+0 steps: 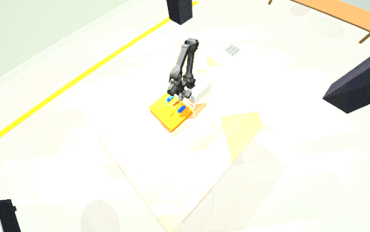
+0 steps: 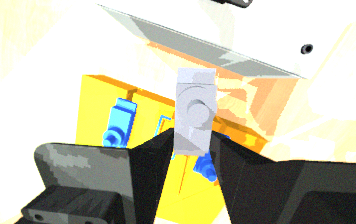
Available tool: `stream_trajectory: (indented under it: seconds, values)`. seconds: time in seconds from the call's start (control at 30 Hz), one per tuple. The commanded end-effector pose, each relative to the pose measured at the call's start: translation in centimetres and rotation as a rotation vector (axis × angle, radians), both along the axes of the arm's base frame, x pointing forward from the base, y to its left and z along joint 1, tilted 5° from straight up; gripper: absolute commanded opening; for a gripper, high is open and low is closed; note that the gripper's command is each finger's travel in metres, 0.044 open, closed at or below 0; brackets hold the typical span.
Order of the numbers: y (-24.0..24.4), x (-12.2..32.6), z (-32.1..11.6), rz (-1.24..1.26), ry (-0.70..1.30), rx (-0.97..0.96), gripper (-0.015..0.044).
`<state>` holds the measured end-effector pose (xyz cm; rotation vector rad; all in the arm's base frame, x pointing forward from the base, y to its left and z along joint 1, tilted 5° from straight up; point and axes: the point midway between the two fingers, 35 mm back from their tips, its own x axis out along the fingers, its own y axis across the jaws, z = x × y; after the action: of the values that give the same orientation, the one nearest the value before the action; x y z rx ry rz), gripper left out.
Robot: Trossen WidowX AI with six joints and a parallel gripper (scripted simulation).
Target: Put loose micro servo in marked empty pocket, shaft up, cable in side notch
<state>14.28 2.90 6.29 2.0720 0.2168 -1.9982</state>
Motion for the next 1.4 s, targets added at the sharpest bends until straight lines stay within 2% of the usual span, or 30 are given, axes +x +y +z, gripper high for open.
stream_trajectory:
  seconds: [0.0, 1.37]
  values:
    - [0.0, -0.2, 0.2, -0.005, -0.010, 0.004, 0.0000]
    - [-0.3, -0.9, 0.1, 0.009, 0.028, -0.015, 0.0000]
